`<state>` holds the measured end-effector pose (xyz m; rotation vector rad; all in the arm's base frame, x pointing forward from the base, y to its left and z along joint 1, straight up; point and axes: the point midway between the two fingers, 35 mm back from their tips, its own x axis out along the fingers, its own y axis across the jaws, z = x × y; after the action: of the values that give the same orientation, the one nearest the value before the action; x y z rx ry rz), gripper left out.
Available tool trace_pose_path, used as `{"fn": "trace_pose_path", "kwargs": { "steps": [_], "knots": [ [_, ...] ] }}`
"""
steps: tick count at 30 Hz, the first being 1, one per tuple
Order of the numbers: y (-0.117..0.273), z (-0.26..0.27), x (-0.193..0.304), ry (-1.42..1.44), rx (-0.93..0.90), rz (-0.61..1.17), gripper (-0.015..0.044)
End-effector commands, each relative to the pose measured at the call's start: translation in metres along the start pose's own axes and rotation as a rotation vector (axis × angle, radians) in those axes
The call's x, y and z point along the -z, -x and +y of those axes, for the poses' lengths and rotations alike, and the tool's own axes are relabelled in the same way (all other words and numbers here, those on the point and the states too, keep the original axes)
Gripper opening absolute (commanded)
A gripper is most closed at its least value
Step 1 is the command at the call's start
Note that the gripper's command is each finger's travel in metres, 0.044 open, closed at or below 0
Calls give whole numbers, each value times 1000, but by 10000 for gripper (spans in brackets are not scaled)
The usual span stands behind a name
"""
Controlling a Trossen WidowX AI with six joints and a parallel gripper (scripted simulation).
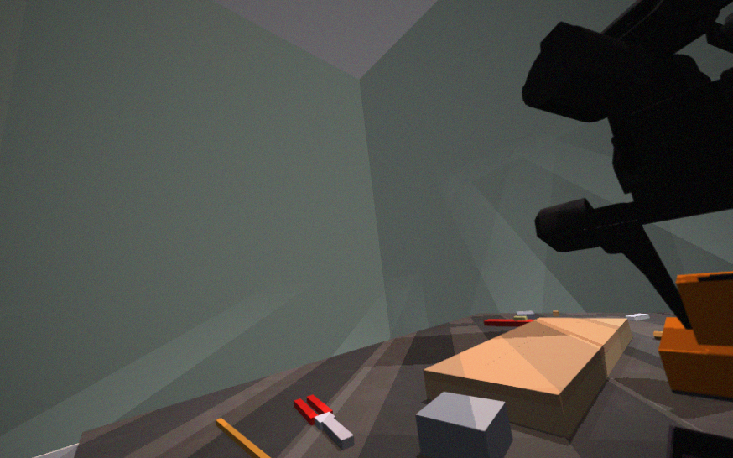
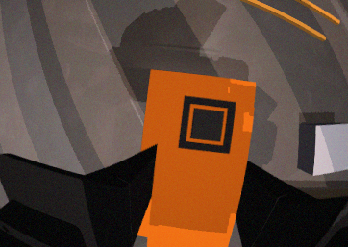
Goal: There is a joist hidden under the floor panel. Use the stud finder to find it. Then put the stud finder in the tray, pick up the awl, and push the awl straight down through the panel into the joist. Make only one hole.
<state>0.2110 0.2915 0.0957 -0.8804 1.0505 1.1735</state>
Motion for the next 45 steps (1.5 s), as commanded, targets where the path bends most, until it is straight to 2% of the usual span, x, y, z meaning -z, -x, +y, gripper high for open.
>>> {"fn": "trace_pose_path", "kwargs": {
  "steps": [1, 45],
  "knots": [
    [-5, 0, 0, -1, 4, -5, 0],
    [-84, 0, 23, -1, 4, -5, 0]
  ]
}}
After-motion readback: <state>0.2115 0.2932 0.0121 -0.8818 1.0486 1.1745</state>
